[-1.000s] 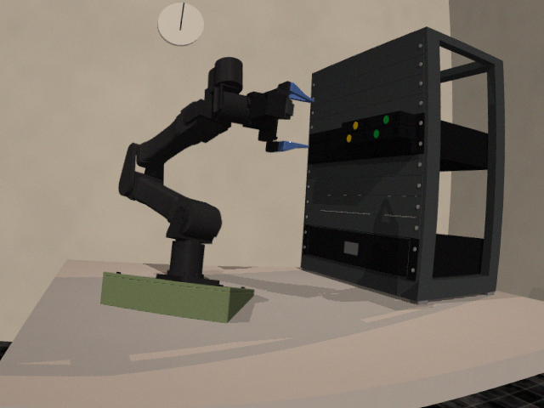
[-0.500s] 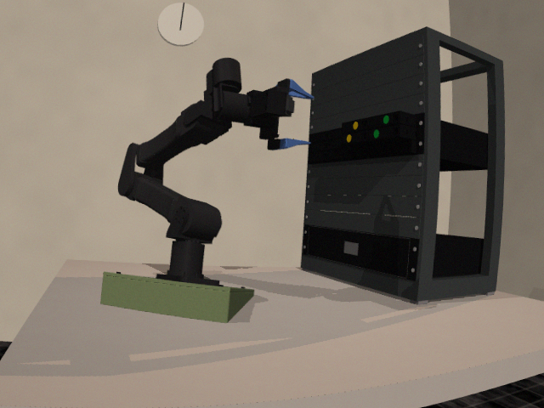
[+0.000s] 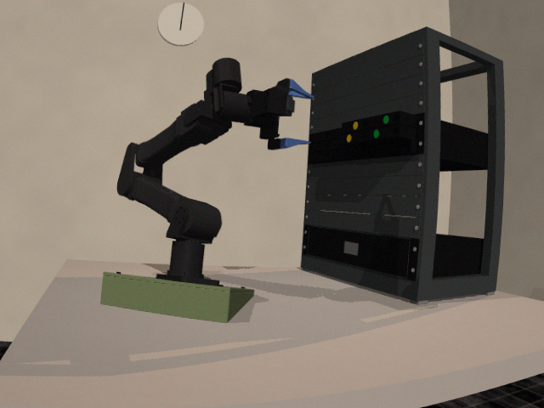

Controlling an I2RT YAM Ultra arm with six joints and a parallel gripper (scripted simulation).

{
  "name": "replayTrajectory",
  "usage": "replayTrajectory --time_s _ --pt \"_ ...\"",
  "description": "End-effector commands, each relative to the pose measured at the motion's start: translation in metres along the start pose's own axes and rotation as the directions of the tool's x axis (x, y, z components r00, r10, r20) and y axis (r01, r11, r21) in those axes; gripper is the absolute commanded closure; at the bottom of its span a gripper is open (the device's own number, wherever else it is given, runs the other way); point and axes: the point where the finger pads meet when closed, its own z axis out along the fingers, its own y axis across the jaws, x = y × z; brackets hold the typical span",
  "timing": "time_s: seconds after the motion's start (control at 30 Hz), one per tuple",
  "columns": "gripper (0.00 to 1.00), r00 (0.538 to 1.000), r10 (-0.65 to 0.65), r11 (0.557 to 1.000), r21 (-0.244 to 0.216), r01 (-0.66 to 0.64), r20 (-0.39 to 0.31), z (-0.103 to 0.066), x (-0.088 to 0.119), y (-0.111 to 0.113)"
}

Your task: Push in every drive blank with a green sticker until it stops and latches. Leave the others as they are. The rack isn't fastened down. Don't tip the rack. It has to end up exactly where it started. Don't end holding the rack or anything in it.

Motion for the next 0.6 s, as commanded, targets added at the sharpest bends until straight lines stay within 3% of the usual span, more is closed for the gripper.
replayTrajectory --time_s 0.0,0.57 --pt "0.0 0.999 -0.05 0.999 -0.021 0.05 -0.002 0.0 0.01 0.011" --pt "0.0 1.0 -0.018 1.0 -0.005 0.018 0.003 0.015 0.011 0.008"
